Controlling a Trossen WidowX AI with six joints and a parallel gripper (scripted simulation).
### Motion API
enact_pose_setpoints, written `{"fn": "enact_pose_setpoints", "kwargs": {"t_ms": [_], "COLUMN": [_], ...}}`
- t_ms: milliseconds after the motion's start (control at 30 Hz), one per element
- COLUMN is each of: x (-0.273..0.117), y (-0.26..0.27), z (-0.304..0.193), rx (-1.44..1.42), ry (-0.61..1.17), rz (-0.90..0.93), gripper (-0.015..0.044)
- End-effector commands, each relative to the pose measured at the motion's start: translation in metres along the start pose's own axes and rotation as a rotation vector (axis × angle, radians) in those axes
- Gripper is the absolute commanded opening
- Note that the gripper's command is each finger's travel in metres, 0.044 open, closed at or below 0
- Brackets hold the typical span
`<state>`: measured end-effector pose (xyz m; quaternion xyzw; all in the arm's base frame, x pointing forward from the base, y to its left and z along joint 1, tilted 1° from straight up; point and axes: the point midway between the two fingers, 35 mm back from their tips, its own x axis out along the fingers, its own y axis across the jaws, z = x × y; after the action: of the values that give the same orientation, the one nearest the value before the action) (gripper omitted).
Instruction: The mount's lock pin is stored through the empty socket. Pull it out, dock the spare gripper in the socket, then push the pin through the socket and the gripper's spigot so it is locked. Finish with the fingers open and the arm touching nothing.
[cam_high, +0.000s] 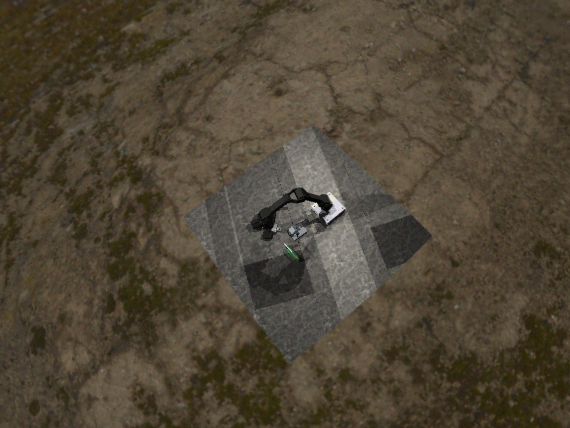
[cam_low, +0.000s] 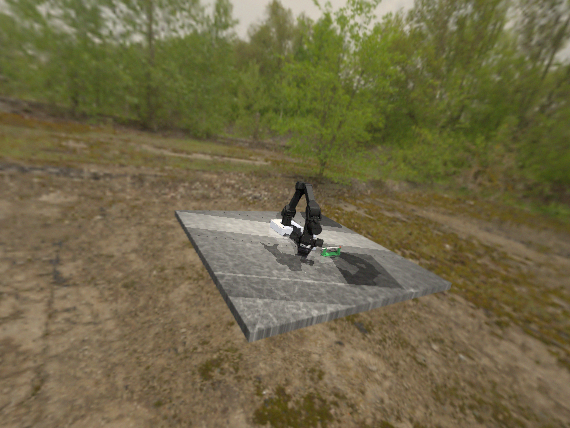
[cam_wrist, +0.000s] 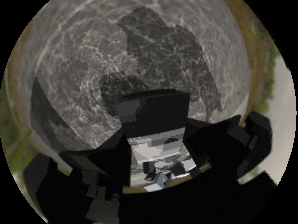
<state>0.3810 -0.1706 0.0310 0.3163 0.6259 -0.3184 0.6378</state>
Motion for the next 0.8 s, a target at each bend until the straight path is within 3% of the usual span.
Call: {"fn": "enact_pose_setpoints", "kwargs": {"t_ms": [0,167,767], "x": [-0.0230,-0.0160,-0.0172], "y": [0.0018,0.0016,0.0013], "z": [0.0035,0.0028,-0.0020], "rx": [0.006,0.016,0.457], "ry": [-0.027,-0.020,-0.018], "rz": [0.013,0.012,0.016], "gripper": [0.0000,0.0000,0.0000]}}
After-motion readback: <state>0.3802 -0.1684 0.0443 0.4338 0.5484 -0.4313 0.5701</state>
